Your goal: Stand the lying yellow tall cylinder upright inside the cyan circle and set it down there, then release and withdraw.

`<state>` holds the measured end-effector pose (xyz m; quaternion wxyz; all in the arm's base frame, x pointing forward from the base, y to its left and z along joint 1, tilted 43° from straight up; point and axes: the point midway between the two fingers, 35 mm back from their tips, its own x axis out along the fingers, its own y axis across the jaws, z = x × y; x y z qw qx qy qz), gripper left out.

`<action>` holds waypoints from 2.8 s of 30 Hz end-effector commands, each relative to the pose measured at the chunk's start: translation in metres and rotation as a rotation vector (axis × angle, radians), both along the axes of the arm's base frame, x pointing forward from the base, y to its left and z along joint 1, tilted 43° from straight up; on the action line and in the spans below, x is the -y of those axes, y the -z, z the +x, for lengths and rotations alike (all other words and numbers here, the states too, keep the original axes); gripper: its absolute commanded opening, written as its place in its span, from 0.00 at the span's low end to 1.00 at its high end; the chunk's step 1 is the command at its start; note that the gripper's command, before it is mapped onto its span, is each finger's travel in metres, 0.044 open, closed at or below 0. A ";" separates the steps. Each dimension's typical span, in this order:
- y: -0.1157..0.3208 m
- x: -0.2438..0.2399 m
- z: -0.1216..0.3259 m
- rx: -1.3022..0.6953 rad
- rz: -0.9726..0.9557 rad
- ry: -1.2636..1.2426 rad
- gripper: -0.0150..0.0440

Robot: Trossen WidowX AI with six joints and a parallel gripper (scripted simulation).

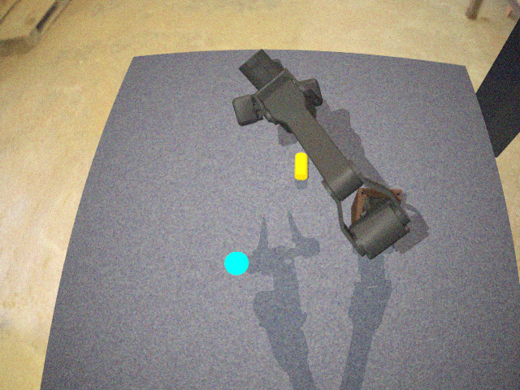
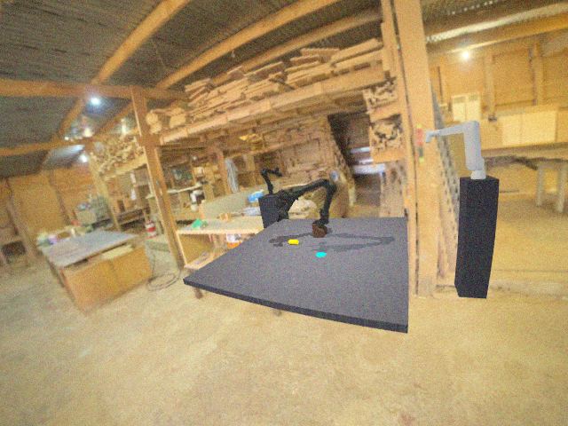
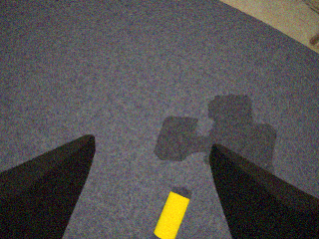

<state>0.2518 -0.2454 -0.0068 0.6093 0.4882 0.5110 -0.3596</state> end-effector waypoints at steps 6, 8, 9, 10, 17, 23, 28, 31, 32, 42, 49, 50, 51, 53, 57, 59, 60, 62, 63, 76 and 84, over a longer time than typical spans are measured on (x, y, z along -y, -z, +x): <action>0.037 -0.032 -0.036 -0.166 0.358 0.078 0.78; 0.042 -0.041 -0.044 -0.202 0.440 0.099 0.78; 0.044 -0.045 -0.048 -0.220 0.482 0.110 0.78; 0.046 -0.049 -0.051 -0.237 0.523 0.122 0.78; 0.051 -0.064 -0.064 -0.303 0.689 0.172 0.78; 0.080 -0.085 -0.060 -0.302 0.688 0.172 0.78; 0.127 -0.132 -0.062 -0.302 0.692 0.171 0.78; 0.133 -0.139 -0.063 -0.302 0.693 0.171 0.78; 0.133 -0.139 -0.063 -0.302 0.693 0.171 0.78; 0.133 -0.139 -0.063 -0.302 0.693 0.171 0.43; 0.124 -0.129 -0.061 -0.302 0.691 0.171 0.43; 0.122 -0.126 -0.061 -0.302 0.691 0.171 0.43; 0.120 -0.124 -0.060 -0.302 0.691 0.171 0.43; 0.116 -0.120 -0.060 -0.302 0.690 0.172 0.43; 0.108 -0.111 -0.059 -0.302 0.689 0.172 0.43; 0.104 -0.107 -0.059 -0.302 0.689 0.172 0.43; 0.101 -0.104 -0.059 -0.302 0.689 0.172 0.43; 0.097 -0.100 -0.059 -0.302 0.689 0.172 0.43; 0.095 -0.098 -0.059 -0.302 0.689 0.172 0.43; 0.063 -0.072 -0.062 -0.303 0.689 0.172 0.43; 0.050 -0.064 -0.064 -0.303 0.689 0.170 0.43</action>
